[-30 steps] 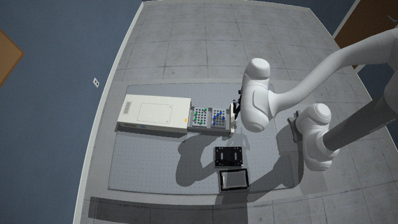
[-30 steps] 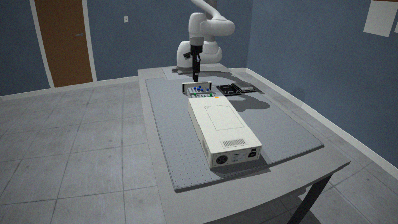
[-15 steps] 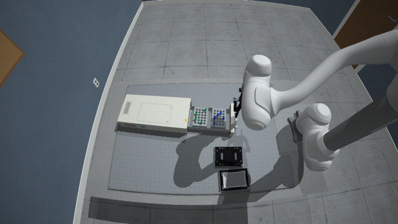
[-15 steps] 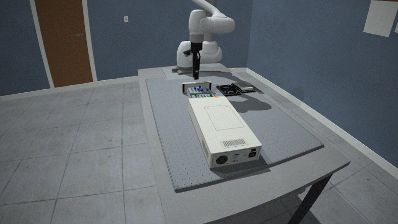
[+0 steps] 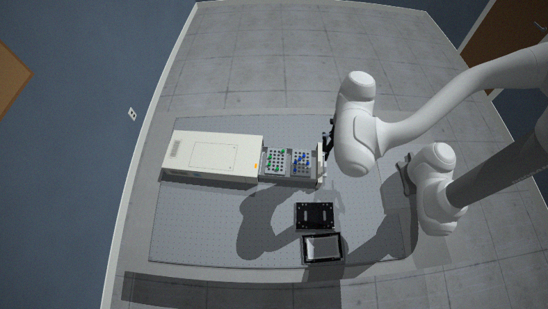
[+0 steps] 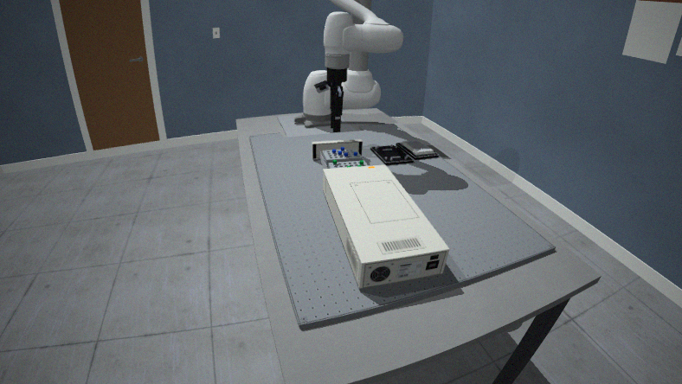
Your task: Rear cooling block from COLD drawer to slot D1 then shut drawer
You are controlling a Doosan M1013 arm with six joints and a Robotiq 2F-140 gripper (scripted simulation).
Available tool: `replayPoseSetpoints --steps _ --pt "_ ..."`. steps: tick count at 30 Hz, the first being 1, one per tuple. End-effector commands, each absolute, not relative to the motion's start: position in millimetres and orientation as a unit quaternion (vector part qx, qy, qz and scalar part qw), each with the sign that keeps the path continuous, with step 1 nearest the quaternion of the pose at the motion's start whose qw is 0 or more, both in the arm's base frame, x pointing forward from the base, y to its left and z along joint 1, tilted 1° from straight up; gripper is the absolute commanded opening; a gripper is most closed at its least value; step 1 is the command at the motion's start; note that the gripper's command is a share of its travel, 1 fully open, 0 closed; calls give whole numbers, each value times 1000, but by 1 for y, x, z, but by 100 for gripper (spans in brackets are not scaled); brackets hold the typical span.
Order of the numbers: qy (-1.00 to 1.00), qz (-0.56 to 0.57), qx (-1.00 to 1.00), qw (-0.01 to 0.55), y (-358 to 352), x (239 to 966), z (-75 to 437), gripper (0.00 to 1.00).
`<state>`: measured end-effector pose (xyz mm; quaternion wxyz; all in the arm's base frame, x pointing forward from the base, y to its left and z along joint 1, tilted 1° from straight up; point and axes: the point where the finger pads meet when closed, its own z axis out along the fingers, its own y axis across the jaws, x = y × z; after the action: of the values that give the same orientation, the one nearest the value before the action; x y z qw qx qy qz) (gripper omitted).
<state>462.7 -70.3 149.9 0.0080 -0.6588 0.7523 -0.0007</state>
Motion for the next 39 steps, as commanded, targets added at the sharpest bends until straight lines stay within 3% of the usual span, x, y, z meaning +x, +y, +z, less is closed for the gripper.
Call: replayPoseSetpoints --steps 1,38,39 --pt "752 -1 -659 9 -70 463 154 34" --pt "752 -1 -659 9 -71 463 195 34" --pt "752 -1 -659 9 -71 467 195 66"
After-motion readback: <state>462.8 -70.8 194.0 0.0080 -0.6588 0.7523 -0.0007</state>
